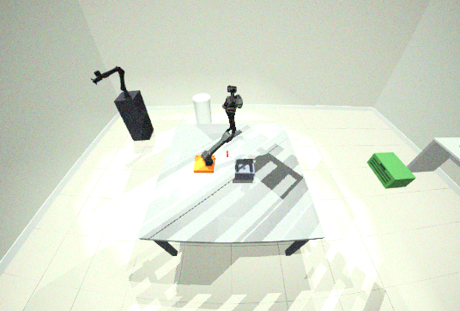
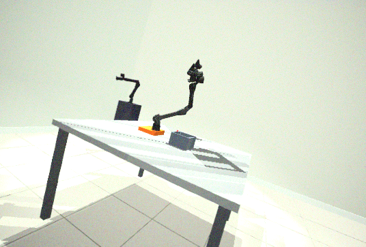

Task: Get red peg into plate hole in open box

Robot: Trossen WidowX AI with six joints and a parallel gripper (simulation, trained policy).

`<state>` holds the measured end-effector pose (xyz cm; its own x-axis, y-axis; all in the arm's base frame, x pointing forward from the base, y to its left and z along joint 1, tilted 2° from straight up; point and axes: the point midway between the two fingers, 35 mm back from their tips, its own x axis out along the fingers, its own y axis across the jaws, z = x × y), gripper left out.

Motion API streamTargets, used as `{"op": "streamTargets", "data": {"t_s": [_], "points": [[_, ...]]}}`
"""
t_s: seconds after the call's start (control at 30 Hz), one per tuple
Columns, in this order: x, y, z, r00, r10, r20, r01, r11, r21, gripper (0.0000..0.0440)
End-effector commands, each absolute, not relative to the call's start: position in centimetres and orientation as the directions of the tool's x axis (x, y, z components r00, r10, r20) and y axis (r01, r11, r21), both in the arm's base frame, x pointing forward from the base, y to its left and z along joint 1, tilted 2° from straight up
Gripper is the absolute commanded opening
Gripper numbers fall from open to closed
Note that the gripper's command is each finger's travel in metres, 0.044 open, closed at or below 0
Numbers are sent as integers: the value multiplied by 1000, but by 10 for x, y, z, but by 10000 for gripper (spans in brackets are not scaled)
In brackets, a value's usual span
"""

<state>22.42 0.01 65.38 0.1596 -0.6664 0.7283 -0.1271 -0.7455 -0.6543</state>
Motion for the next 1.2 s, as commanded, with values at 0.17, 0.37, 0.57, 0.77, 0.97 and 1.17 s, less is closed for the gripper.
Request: {"op": "streamTargets", "data": {"t_s": [0.17, 0.37, 0.57, 0.77, 0.97, 1.17], "points": [[182, 2, 657, 105, -670, 735, 35, -736, -676, 440], [144, 0, 654, 65, -694, 717, 231, -688, -687, 440], [108, -11, 647, 33, -733, 679, 414, -608, -677, 440], [78, -28, 635, 16, -782, 623, 579, -501, -644, 440], [53, -50, 618, 17, -837, 547, 717, -371, -591, 440], [36, -75, 596, 39, -892, 451, 823, -227, -520, 440]]}}
